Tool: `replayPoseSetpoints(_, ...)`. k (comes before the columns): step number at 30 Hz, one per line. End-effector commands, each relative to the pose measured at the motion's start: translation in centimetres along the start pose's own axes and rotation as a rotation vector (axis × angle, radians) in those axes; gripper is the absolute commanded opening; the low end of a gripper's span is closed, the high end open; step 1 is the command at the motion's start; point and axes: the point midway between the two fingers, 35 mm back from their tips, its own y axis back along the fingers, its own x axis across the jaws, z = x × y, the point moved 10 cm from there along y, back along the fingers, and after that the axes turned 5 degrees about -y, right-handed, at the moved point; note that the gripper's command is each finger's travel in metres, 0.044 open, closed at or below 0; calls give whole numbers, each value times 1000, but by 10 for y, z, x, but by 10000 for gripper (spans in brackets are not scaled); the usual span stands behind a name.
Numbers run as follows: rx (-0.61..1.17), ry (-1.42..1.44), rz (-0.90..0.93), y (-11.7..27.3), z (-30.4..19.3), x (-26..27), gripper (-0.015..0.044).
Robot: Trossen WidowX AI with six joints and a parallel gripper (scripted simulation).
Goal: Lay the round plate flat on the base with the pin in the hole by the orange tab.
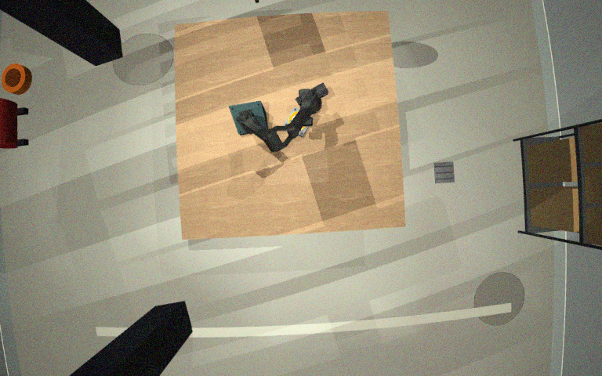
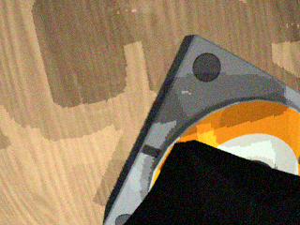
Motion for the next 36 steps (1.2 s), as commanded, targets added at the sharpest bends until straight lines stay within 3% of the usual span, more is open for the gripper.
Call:
replayPoseSetpoints(1, 9, 3, -1, -3, -4, 3, 0)
replayPoseSetpoints(13, 9, 4, 1, 39, -7, 3, 0)
replayPoseSetpoints(36, 11, 14, -5, 31, -7, 4, 0)
